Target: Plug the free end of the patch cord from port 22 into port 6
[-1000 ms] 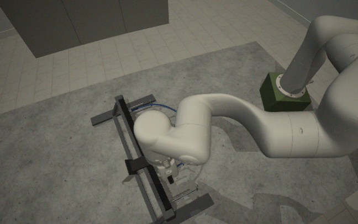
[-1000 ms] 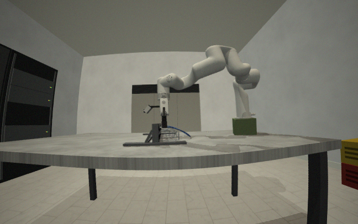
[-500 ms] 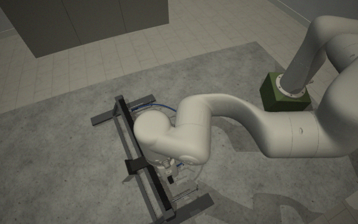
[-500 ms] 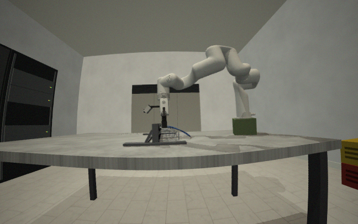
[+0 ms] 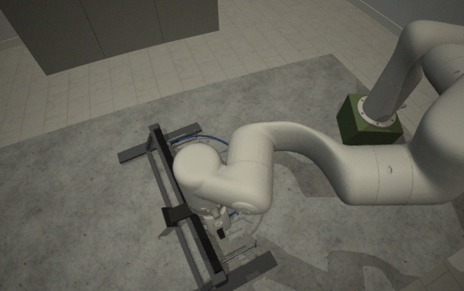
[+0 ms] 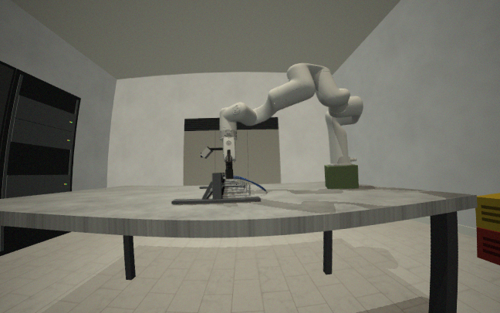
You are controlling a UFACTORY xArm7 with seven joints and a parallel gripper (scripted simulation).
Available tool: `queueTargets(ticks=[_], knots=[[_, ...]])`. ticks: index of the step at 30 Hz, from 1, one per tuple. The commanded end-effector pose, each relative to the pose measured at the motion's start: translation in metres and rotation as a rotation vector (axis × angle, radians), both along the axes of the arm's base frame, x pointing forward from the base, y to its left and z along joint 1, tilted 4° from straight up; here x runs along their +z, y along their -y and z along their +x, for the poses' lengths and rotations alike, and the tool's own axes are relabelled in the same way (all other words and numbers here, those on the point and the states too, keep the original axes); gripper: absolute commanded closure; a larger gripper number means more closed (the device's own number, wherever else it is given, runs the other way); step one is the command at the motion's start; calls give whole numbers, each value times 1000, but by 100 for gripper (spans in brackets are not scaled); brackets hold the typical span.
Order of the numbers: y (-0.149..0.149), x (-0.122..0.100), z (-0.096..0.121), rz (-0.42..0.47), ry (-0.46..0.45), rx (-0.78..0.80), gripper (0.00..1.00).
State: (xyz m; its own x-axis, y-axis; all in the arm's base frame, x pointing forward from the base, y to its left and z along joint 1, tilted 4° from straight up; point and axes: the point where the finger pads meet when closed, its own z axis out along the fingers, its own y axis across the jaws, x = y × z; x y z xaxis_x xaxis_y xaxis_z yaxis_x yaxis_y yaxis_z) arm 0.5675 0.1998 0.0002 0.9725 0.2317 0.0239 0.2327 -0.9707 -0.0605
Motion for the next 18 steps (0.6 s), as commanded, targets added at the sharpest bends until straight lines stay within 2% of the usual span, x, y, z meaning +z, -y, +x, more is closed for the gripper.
queueTargets(ticks=[1,18], knots=[[0,2,1,1,5,0,100],[0,3,3,1,5,0,100]])
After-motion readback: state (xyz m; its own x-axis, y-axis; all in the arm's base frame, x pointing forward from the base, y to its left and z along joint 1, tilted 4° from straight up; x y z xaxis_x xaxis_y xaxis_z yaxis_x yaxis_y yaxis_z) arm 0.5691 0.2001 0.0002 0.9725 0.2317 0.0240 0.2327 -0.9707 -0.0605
